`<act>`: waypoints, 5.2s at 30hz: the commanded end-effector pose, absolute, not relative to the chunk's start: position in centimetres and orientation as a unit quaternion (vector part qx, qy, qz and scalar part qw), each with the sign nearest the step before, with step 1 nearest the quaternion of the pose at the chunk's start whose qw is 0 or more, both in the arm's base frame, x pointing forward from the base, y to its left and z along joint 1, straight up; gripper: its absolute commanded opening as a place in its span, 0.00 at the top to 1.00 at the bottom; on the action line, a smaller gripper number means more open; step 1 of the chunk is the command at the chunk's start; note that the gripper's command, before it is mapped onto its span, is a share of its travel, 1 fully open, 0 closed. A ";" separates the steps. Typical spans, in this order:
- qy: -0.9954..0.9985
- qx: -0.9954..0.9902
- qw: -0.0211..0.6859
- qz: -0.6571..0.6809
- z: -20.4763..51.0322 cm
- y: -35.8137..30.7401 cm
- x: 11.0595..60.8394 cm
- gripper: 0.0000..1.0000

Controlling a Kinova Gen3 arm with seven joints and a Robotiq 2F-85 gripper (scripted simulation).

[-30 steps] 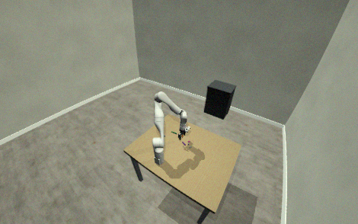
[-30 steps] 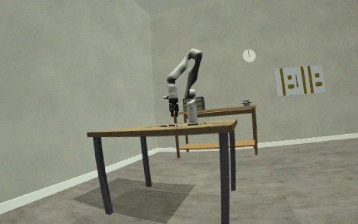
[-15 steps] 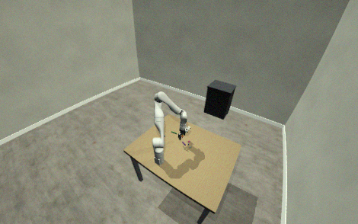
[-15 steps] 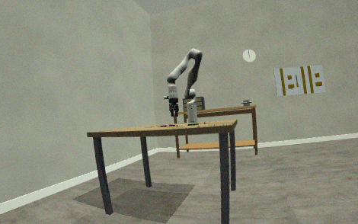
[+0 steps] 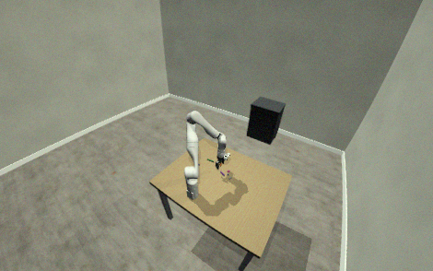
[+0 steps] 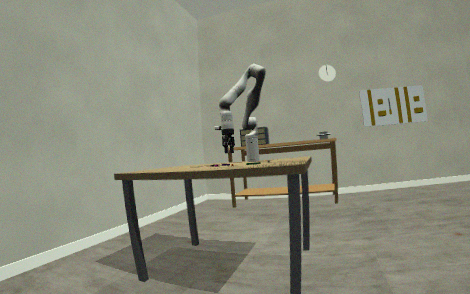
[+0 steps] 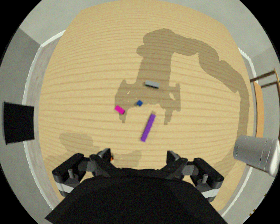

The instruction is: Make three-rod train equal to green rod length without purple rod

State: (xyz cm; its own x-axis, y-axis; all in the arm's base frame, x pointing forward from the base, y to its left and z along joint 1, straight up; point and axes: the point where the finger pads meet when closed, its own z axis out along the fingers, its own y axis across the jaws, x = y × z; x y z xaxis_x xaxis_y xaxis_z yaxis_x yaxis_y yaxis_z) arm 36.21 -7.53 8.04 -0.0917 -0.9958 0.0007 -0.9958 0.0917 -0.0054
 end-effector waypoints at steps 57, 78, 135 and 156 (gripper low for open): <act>0.228 -0.973 0.000 0.031 7.1 -7.7 34.4 0.00; -0.152 -0.988 0.005 0.014 7.6 -7.6 35.3 0.00; -0.340 -0.941 -0.002 -0.003 8.2 -7.5 36.3 0.00; -0.340 -0.941 -0.002 -0.003 8.2 -7.5 36.3 0.00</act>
